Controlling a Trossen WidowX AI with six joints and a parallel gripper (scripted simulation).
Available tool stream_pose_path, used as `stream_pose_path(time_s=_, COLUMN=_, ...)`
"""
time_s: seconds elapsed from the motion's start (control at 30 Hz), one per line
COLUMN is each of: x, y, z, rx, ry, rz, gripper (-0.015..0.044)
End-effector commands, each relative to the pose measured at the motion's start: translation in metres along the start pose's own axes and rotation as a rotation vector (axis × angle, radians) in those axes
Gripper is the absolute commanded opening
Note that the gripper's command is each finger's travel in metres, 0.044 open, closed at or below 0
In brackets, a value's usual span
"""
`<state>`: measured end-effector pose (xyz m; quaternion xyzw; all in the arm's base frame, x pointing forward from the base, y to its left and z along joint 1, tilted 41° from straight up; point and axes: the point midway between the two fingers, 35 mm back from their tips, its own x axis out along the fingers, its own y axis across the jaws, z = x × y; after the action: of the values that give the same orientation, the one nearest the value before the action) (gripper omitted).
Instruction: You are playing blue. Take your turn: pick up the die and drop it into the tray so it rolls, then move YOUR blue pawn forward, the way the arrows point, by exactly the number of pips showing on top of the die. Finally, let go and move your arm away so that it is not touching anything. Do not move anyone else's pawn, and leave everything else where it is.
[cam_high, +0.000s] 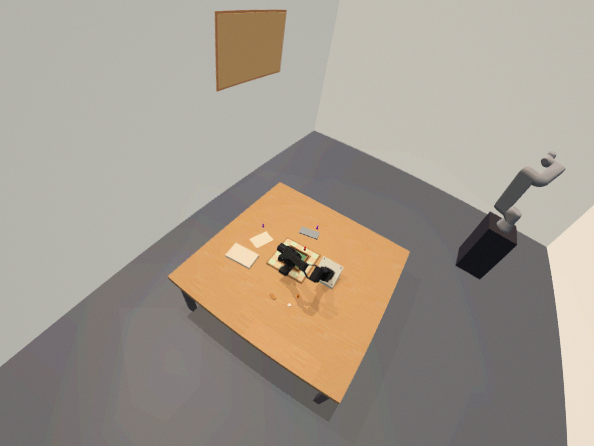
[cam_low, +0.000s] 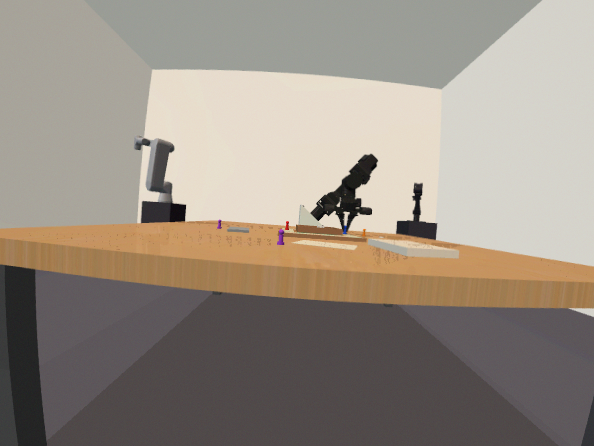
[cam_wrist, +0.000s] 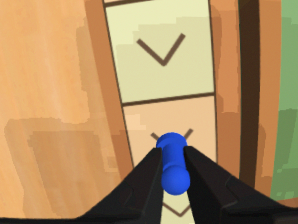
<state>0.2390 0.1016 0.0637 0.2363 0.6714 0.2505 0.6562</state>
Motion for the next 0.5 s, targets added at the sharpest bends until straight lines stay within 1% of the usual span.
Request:
stream_pose_path(time_s=0.0, x=0.001, y=0.000, z=0.000, rx=0.006, ry=0.001, rz=0.004, gripper=0.0009)
stream_pose_path(time_s=0.17, x=-0.003, y=0.000, z=0.000, rx=0.006, ry=0.001, rz=0.003, gripper=0.0000)
stream_pose_path(time_s=0.47, x=-0.050, y=-0.004, z=0.007, rx=0.008, ry=-0.001, rz=-0.009, gripper=0.0000)
